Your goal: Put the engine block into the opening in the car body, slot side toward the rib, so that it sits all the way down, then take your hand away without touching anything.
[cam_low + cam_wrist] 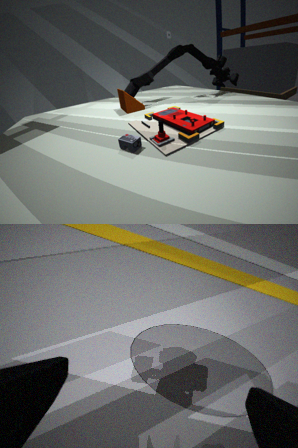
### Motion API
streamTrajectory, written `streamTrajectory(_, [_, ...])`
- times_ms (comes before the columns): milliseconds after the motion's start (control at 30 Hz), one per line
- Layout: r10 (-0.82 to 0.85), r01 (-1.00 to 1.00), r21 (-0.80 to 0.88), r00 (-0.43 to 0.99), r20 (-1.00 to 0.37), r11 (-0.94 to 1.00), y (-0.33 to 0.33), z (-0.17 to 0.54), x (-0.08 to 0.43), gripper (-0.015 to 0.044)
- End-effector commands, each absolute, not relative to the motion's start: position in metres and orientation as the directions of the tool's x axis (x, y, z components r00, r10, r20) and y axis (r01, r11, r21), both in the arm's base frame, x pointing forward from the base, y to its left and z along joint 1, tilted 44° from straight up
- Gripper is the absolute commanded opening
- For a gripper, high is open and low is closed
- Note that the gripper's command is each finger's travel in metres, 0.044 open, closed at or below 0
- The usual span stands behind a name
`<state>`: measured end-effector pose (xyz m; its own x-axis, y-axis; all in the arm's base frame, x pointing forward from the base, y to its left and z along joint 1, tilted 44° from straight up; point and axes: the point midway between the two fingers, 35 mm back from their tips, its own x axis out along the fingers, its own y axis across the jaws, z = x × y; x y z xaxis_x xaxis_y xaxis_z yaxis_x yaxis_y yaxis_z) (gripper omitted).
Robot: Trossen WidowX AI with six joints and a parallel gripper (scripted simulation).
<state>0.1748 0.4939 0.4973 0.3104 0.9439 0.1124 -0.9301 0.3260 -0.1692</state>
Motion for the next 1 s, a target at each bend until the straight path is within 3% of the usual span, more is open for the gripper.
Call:
streamTrajectory(0, [0.922,-0.912,-0.139,0.376,0.094,0.386,0.483,0.491,0.203,0.0440])
streamTrajectory(433, [0.857,-0.845,-0.144,0.507,0.089,0.515,0.438,0.500,0.259,0.0440])
streamTrajectory(967, [0.775,-0.775,0.036,0.629,-0.061,0.631,0.397,0.447,0.350,0.0440])
